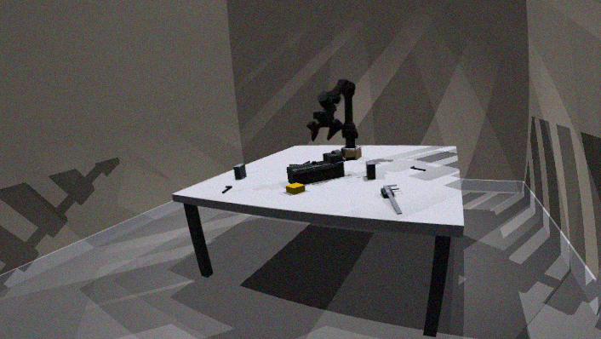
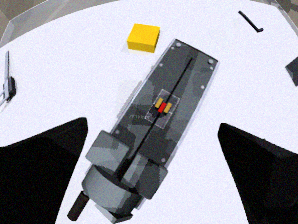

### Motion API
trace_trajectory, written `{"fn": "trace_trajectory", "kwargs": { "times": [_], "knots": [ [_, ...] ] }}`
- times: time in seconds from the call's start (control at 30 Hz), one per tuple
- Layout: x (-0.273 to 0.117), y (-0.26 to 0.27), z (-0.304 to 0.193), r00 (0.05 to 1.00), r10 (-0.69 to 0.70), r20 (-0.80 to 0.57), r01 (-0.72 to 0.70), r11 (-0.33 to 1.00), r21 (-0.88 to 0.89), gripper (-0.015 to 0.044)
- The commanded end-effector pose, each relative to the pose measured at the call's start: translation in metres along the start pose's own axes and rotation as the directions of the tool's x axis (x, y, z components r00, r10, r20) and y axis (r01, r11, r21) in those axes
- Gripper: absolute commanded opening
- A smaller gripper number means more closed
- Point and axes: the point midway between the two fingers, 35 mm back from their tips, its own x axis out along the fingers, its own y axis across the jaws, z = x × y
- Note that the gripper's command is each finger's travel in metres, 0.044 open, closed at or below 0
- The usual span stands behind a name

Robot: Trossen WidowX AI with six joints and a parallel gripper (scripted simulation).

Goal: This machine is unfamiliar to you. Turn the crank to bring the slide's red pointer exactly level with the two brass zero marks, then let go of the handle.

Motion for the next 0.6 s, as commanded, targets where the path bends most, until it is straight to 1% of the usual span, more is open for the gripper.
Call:
{"fn": "trace_trajectory", "kwargs": {
  "times": [0.0,0.27,0.57],
  "knots": [
    [-0.002,0.019,-0.011,0.998,-0.056,-0.04,0.059,0.996,0.067,0.044],
    [-0.012,0.051,-0.032,0.982,-0.176,-0.07,0.185,0.971,0.153,0.044],
    [-0.033,0.084,-0.053,0.953,-0.3,-0.042,0.301,0.917,0.261,0.044]
  ]
}}
